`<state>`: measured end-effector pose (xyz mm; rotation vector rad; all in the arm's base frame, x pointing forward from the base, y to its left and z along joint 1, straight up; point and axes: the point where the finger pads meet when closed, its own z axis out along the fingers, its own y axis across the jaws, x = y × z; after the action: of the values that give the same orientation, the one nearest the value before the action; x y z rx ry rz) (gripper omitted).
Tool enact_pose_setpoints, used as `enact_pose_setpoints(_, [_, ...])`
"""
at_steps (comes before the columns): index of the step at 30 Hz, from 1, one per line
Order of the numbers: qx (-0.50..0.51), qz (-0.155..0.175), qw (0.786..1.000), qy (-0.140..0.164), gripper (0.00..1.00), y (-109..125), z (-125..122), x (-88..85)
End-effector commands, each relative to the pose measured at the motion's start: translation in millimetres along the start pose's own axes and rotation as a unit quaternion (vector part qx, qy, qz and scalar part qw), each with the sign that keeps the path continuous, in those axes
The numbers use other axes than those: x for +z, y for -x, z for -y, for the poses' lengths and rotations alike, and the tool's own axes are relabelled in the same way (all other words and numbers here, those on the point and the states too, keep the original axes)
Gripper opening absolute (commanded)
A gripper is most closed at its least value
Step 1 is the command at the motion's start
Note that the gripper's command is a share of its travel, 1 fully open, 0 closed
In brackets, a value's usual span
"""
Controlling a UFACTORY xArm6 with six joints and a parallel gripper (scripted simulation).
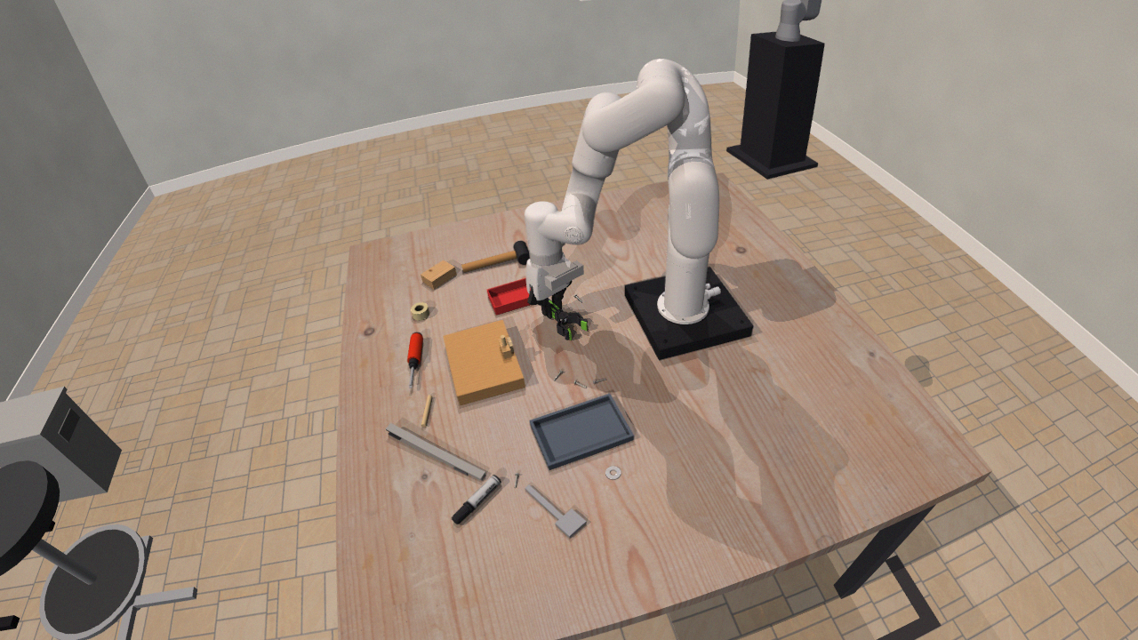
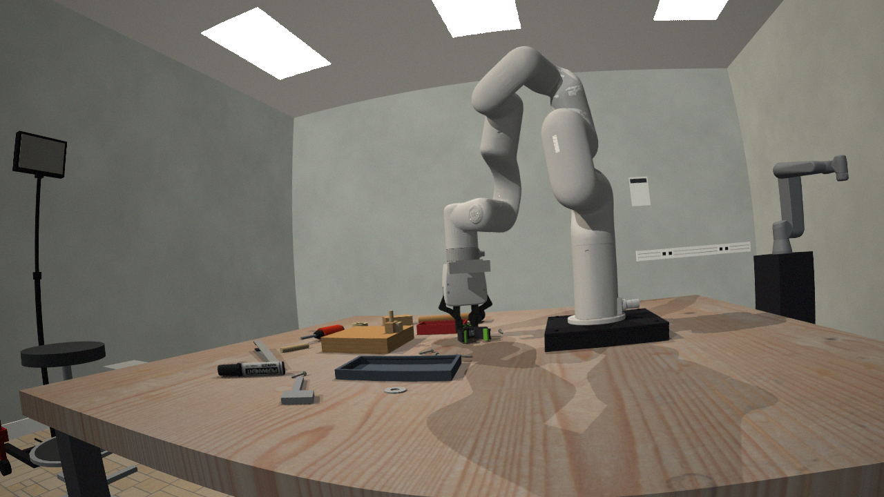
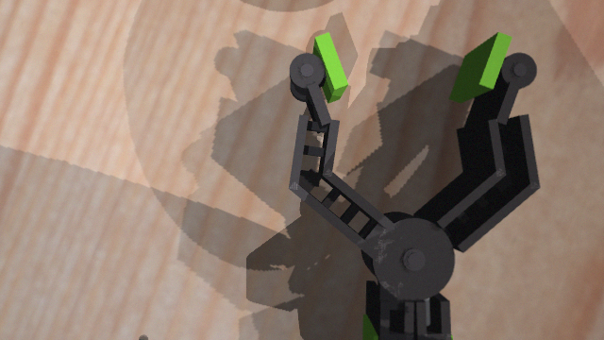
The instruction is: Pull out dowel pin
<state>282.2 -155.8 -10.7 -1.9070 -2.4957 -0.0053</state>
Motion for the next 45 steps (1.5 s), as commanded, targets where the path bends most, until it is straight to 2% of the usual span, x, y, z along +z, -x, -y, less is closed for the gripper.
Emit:
enact_pose_setpoints(1, [0.0, 0.001, 1.0, 0.001, 0.27, 0.9, -1.0, -3.1])
enact_pose_setpoints(19, [0.0, 0.001, 1.0, 0.001, 0.27, 0.9, -1.0, -33.5])
enact_pose_setpoints(34, [0.0, 0.001, 1.0, 0.001, 0.27, 0.9, -1.0, -74.7])
enact_pose_setpoints(45, [0.0, 0.001, 1.0, 0.001, 0.27, 0.9, -1.0, -89.0])
